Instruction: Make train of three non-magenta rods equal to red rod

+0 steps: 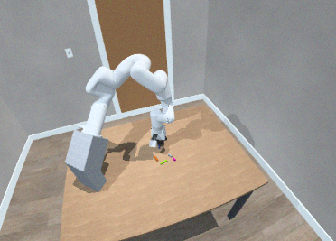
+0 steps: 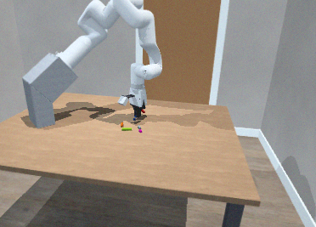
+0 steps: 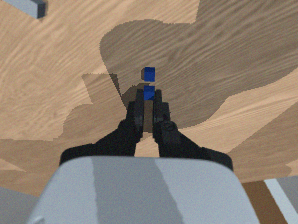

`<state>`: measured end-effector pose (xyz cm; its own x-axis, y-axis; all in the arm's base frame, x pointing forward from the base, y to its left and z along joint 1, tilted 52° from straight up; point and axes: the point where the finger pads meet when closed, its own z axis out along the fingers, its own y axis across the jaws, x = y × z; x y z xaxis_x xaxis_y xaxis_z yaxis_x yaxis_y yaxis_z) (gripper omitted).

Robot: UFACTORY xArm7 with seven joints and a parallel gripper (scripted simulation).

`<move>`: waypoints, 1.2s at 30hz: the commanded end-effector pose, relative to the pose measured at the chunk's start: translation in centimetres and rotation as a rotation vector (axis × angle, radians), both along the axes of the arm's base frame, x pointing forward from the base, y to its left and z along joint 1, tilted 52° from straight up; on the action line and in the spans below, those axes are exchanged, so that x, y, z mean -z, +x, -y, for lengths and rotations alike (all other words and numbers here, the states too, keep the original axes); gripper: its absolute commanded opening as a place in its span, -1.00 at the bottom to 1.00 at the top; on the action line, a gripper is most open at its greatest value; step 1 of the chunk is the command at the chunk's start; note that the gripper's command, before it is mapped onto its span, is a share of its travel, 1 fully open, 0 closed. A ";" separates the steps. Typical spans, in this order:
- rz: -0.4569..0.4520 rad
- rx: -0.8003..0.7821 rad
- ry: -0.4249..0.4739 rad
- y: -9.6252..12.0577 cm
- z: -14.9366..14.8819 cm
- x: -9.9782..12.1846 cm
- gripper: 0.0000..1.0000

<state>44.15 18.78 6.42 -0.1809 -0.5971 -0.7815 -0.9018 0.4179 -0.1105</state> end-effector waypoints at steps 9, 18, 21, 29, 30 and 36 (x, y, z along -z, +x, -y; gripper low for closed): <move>0.001 0.002 -0.001 0.1 0.1 0.0 -0.92; 0.001 0.002 -0.001 0.1 0.1 0.0 -0.92; 0.001 0.002 -0.001 0.1 0.0 0.1 -0.92; 0.001 0.002 -0.001 0.3 -0.4 0.4 -0.92; 0.001 0.002 -0.001 0.4 -0.4 0.4 -0.92; 0.001 0.002 -0.001 0.5 -0.7 0.7 -0.92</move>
